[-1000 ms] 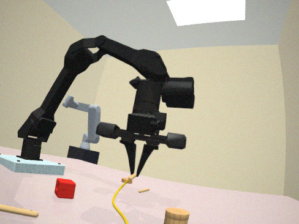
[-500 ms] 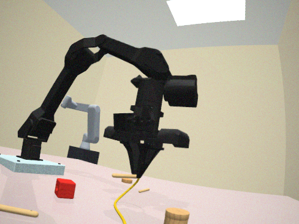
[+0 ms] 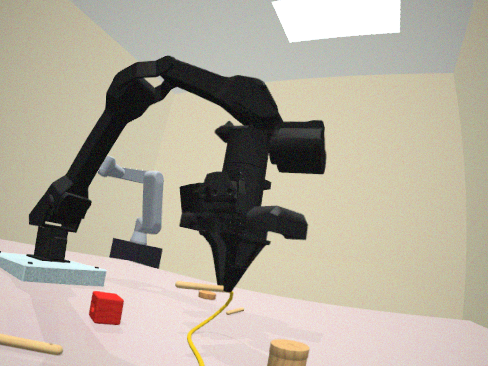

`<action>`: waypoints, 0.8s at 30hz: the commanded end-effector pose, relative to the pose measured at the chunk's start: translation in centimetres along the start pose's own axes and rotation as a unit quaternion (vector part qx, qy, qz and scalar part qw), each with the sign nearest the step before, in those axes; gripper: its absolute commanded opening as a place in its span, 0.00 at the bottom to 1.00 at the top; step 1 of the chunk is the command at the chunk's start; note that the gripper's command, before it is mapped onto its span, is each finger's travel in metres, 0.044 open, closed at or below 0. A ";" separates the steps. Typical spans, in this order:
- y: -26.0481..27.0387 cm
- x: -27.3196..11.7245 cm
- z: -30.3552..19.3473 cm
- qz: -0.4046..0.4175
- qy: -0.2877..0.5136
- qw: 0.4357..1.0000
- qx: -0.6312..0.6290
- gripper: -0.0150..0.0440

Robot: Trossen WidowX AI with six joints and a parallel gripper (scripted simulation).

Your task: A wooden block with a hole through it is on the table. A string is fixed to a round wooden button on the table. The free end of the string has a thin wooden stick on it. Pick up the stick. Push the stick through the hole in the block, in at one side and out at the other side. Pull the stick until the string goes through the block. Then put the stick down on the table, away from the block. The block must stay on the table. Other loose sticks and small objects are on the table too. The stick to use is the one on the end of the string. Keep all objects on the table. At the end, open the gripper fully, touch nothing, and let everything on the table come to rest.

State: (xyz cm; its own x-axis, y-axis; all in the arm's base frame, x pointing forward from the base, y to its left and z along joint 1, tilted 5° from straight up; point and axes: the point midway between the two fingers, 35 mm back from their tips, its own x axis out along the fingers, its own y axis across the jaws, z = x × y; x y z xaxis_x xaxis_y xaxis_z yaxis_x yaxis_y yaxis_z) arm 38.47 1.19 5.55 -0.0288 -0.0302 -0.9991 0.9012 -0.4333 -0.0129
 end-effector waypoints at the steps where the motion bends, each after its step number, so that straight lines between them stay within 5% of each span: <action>1: 0.1 0.0 -0.3 0.000 -0.001 1.000 0.005 0.25; 24: 0.2 -0.1 -3.3 0.000 0.001 1.000 0.002 0.25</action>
State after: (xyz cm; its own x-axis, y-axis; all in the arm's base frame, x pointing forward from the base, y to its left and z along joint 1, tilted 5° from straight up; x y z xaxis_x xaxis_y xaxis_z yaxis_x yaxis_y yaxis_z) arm 39.86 3.56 5.47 -0.0283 -0.0319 -0.9991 0.8998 -0.4361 -0.0116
